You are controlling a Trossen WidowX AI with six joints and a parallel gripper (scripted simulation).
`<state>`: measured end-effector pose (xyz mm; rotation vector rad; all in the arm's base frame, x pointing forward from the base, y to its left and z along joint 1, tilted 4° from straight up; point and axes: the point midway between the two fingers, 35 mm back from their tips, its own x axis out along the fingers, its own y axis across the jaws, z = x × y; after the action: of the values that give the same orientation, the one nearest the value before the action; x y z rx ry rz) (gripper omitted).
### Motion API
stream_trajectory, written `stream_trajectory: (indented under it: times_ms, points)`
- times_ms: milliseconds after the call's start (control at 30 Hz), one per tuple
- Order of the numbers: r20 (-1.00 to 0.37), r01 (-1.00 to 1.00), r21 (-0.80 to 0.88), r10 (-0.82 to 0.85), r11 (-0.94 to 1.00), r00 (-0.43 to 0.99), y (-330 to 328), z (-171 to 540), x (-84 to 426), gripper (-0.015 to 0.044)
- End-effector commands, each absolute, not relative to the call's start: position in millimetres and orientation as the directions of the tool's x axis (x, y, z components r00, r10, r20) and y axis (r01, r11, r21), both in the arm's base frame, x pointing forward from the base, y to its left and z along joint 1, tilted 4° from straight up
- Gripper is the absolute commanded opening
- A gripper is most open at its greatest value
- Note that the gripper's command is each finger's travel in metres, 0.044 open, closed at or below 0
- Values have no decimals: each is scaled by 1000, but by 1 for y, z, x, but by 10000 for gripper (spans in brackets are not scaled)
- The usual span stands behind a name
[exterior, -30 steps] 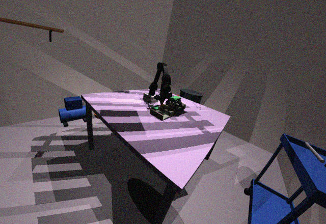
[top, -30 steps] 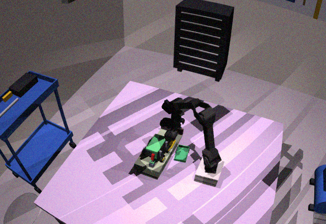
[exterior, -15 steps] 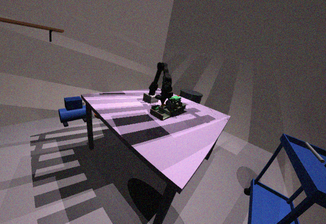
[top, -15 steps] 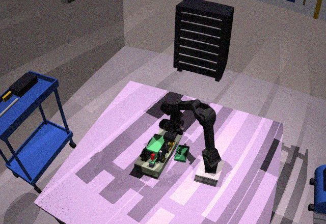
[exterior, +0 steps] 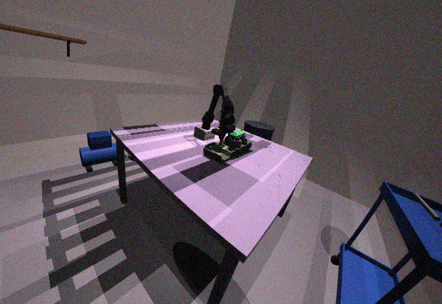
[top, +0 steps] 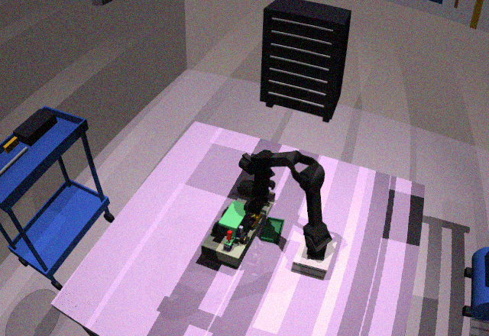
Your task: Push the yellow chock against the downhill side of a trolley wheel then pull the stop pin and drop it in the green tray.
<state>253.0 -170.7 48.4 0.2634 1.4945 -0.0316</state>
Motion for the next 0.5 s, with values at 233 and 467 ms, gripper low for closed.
stream_trajectory:
  times_ms: [233,467]
  points:
    - [-986,181,155,143,971,81,-171,48,253,52]
    - [-986,181,155,143,971,81,-171,48,253,190]
